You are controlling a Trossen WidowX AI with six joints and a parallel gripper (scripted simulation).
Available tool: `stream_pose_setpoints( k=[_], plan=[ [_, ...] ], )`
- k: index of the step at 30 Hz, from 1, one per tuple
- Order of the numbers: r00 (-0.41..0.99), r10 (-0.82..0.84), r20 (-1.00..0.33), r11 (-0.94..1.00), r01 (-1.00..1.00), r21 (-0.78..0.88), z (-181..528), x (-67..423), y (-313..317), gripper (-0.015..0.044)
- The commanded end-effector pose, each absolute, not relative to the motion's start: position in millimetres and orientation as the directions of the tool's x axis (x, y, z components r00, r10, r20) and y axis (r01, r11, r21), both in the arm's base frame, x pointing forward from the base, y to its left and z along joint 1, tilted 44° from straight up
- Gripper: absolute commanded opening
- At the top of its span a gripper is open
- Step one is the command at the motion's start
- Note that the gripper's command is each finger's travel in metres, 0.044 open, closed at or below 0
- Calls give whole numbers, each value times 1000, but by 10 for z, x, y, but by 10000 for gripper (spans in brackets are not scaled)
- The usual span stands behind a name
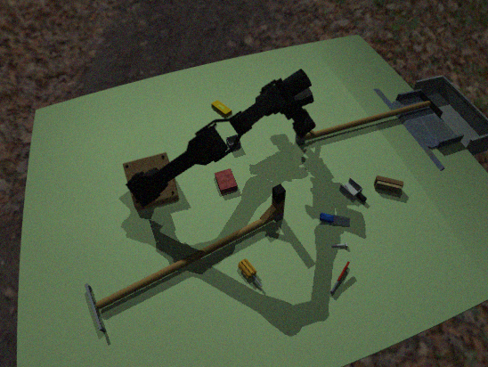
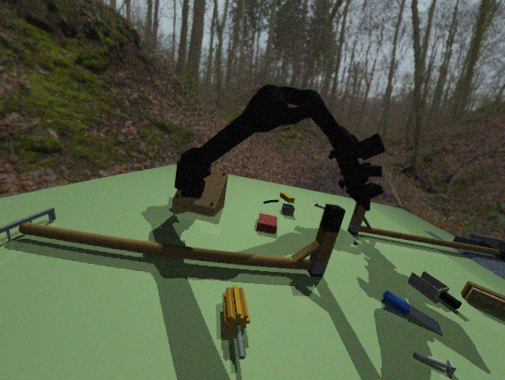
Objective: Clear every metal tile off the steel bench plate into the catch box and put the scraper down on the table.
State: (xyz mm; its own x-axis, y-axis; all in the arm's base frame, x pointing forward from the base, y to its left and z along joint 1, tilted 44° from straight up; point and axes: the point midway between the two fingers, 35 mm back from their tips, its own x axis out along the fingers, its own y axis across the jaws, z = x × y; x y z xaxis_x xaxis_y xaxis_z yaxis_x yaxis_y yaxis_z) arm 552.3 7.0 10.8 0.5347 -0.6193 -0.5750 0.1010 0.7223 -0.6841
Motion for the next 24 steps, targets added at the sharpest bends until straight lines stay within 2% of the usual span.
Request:
stream_pose_setpoints(
  k=[1,24],
  plan=[
    [539,-618,-573,723,103,-683,119,5527,76,0],
    [538,-615,-576,725,101,-681,125,5339,163,0]
  ],
)
